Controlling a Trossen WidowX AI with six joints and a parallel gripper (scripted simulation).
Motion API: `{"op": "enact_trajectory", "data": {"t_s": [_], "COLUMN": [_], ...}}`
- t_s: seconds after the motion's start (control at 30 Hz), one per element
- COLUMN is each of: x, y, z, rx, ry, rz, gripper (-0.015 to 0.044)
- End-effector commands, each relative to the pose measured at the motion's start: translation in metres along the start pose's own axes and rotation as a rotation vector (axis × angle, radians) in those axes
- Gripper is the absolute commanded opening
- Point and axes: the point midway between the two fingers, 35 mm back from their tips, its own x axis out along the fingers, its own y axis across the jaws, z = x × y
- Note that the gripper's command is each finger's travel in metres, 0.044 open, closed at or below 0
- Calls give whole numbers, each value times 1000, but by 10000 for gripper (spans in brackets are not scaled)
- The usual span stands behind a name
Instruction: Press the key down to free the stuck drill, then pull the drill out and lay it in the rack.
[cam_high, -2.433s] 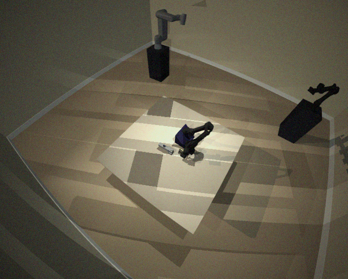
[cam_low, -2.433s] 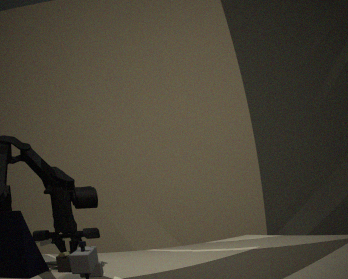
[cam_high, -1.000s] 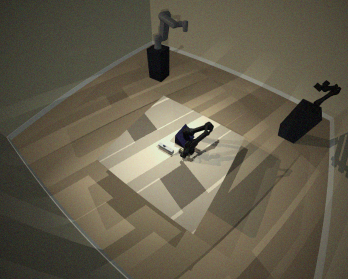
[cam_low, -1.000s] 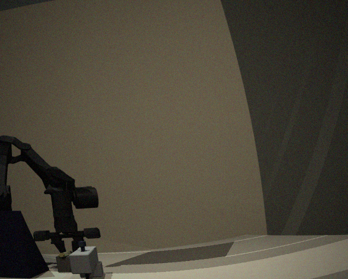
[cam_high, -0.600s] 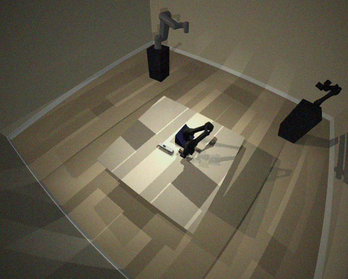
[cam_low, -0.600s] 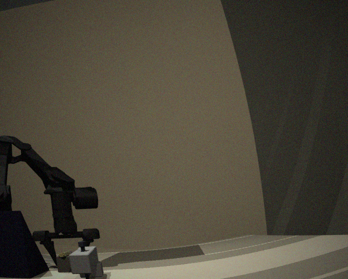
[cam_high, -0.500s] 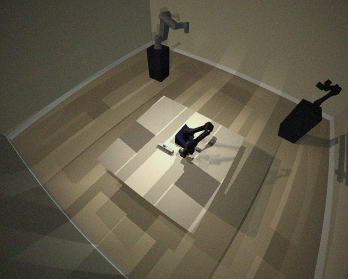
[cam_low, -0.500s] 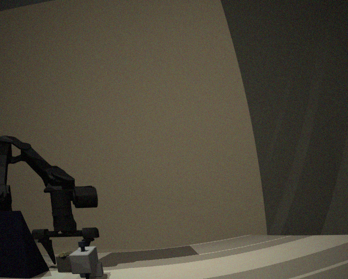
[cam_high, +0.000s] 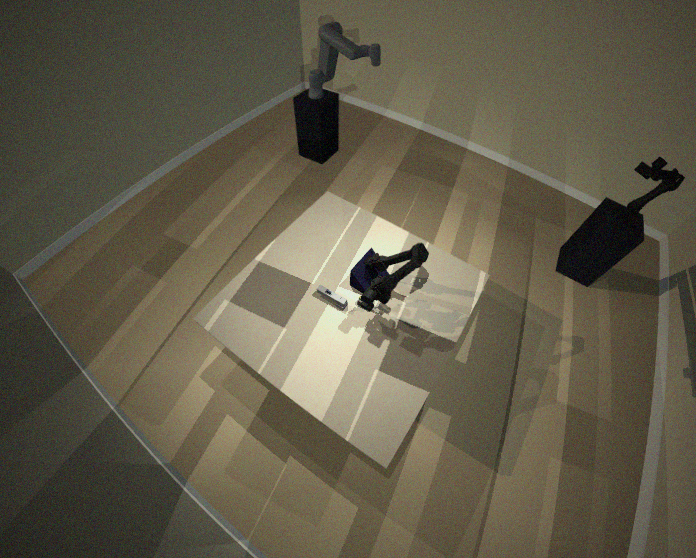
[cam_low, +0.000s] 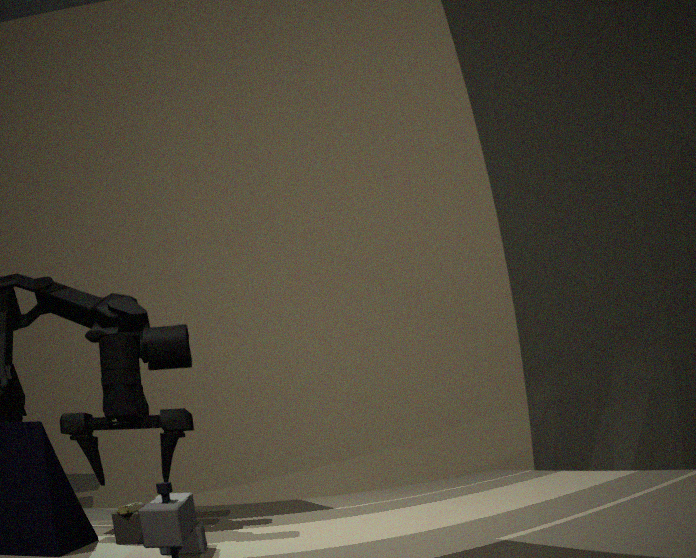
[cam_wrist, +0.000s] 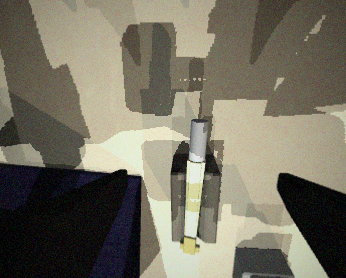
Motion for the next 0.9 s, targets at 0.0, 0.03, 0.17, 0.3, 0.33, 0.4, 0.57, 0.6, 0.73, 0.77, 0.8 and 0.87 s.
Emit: {"op": "enact_trajectory", "data": {"t_s": [0.0,0.03,0.17,0.3,0.33,0.4,0.57,0.6,0.73,0.77,0.8,0.87], "x": [-14,-14,-21,-49,-57,-73,-112,-119,-144,-150,-156,-167], "y": [0,0,-14,-26,-26,-26,-11,-7,14,21,28,41], "z": [2,2,-30,-80,-93,-118,-172,-181,-211,-218,-225,-237], "rx": [-4,-4,233,619,717,914,1354,1424,1709,1785,1857,1991], "ry": [-4,-4,60,122,131,140,117,107,41,13,-17,-82], "rz": [0,0,-127,-347,-405,-526,-823,-874,-1090,-1149,-1206,-1319], "gripper": [440,440,440,440,440,440,440,440,440,440,440,440]}}
